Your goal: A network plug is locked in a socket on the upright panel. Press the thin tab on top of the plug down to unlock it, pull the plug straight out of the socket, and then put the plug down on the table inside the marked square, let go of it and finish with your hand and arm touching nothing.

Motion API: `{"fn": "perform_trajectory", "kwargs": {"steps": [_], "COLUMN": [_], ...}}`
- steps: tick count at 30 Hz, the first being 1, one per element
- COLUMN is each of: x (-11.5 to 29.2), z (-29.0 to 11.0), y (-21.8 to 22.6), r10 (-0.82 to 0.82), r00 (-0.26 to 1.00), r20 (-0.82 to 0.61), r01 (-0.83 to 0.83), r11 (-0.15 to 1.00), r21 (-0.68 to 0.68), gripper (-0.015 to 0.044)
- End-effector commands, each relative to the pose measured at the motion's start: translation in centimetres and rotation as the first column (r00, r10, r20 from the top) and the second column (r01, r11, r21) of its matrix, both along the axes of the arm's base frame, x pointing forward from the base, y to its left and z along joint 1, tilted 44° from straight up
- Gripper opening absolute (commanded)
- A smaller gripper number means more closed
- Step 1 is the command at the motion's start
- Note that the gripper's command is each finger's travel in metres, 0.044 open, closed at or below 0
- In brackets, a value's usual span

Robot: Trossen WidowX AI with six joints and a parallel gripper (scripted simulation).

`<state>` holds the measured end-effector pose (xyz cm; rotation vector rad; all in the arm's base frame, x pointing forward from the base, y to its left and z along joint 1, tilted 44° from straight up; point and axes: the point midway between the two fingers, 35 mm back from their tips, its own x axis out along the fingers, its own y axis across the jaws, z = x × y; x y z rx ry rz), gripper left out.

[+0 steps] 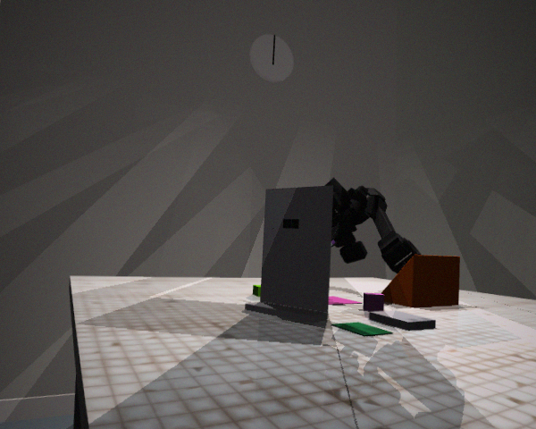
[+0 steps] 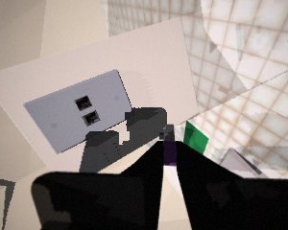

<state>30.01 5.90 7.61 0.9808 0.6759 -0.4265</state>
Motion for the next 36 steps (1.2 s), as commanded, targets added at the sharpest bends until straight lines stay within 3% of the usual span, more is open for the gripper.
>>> {"fn": "perform_trajectory", "kwargs": {"steps": [1,10,20,29,36], "x": [-1.0,-3.0,-5.2,-6.7,-6.7], "z": [-0.8,-1.5,-0.8,0.7,0.7], "y": [-1.3,-3.9,-6.6,-8.3,-8.4], "r10": [-0.126,-0.353,-0.541,-0.622,-0.623], "r00": [0.991,0.935,0.839,0.753,0.751], "r20": [-0.035,-0.036,0.065,0.214,0.217], "r01": [0.125,0.346,0.540,0.658,0.660], "r11": [0.992,0.930,0.811,0.702,0.700], "r21": [-0.032,-0.123,-0.223,-0.274,-0.275], "gripper": [0.0000,0.0000,0.0000,0.0000,0.0000]}}
